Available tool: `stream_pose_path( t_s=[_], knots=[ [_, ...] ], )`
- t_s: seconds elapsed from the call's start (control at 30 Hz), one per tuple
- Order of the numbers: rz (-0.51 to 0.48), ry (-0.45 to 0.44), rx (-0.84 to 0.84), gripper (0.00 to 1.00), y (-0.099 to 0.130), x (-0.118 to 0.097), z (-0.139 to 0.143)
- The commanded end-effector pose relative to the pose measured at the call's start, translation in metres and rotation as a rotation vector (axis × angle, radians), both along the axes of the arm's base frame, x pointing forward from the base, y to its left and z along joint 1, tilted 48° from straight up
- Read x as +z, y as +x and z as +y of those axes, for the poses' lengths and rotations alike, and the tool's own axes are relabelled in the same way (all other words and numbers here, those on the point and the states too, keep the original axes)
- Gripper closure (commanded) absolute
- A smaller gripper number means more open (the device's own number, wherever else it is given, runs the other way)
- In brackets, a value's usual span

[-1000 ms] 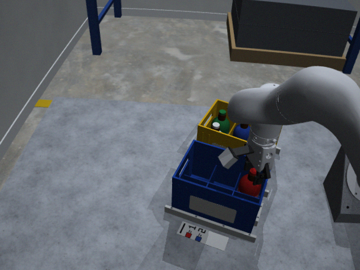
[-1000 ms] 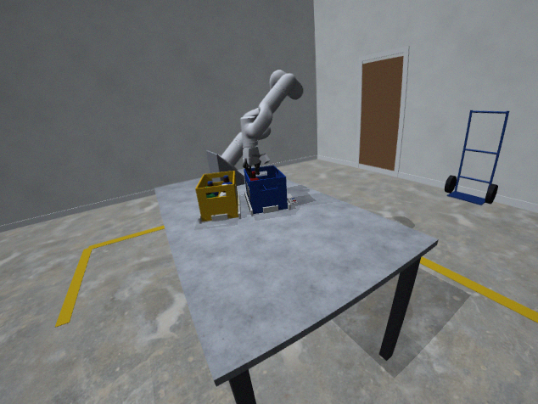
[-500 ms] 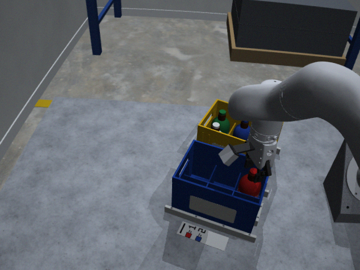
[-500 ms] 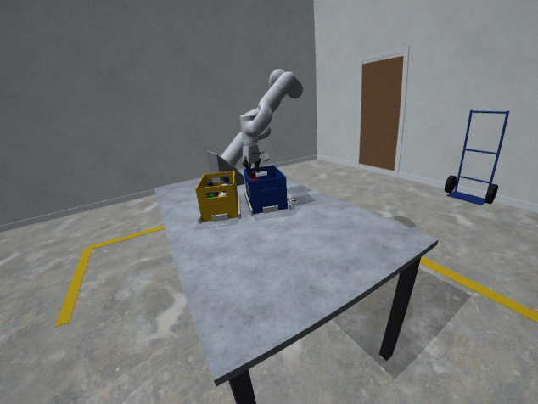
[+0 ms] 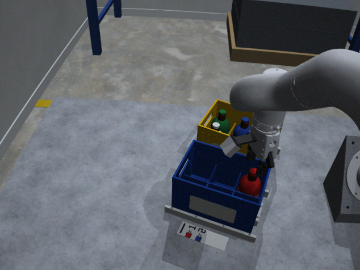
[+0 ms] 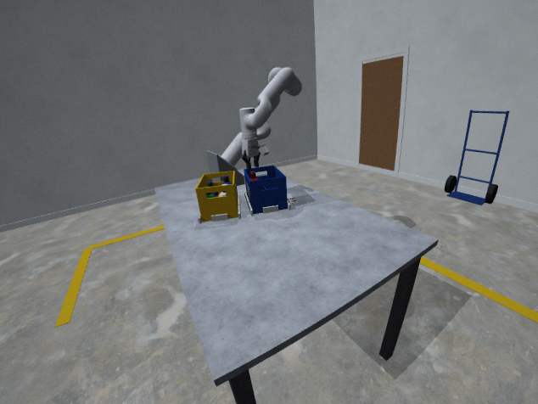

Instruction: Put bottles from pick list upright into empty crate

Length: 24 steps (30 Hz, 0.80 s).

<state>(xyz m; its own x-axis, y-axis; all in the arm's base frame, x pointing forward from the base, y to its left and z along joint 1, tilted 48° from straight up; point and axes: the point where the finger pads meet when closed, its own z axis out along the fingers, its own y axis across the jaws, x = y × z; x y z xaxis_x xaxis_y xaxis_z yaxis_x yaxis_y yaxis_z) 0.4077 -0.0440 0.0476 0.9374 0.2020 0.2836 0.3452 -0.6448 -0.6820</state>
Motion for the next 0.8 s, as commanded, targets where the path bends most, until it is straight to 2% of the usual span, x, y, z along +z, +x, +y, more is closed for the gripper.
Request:
stream_pose_path(
  t_s=[0.0, 0.27, 0.53, 0.77],
  knots=[
    [-0.001, -0.001, 0.0, 0.35, 0.0, 0.008, -0.01],
    [-0.001, -0.001, 0.0, 0.35, -0.001, 0.023, -0.025],
    [-0.001, -0.001, 0.0, 0.35, -0.001, 0.026, -0.029],
    [-0.001, -0.001, 0.0, 0.35, -0.012, 0.0, -0.052]
  ],
)
